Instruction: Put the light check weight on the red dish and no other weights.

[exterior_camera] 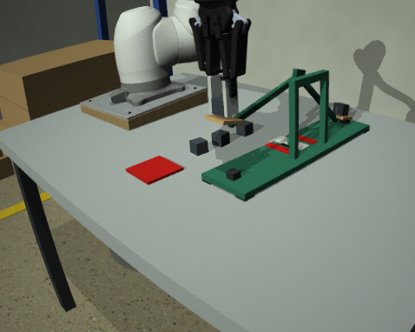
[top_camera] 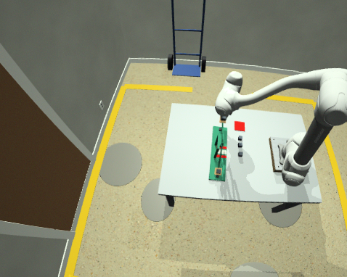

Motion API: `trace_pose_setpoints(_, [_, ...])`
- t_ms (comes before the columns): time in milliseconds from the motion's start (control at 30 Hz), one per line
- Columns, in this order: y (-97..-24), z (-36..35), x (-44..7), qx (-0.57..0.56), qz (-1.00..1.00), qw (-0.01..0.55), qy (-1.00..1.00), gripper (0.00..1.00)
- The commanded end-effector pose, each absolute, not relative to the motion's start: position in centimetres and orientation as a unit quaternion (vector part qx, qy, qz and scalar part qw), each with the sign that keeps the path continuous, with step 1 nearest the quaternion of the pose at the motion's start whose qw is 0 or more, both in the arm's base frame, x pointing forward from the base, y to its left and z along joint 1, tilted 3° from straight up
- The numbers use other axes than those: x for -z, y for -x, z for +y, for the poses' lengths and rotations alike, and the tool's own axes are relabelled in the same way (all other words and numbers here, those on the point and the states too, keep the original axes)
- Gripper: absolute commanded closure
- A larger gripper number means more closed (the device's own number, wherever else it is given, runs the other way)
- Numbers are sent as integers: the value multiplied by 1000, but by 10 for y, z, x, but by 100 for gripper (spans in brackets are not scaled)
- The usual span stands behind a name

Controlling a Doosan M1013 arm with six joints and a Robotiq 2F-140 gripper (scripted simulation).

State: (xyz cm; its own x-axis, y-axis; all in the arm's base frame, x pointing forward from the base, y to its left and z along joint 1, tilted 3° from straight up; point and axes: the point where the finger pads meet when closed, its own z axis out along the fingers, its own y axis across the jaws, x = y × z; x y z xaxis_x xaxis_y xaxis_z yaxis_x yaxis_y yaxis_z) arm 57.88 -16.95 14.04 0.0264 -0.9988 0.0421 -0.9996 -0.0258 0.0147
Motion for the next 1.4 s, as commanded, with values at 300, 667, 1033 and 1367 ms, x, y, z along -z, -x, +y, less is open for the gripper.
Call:
trace_pose_setpoints(300, [-579,-170,-139,-10,-698,20,-716,76])
trace_pose_setpoints(667, [-579,-170,-137,-10,-698,20,-716,76])
trace_pose_setpoints(1033, [-579,-169,-131,-10,-698,20,-716,76])
trace_pose_setpoints(1367, [-579,-168,-123,-10,-698,20,-716,76])
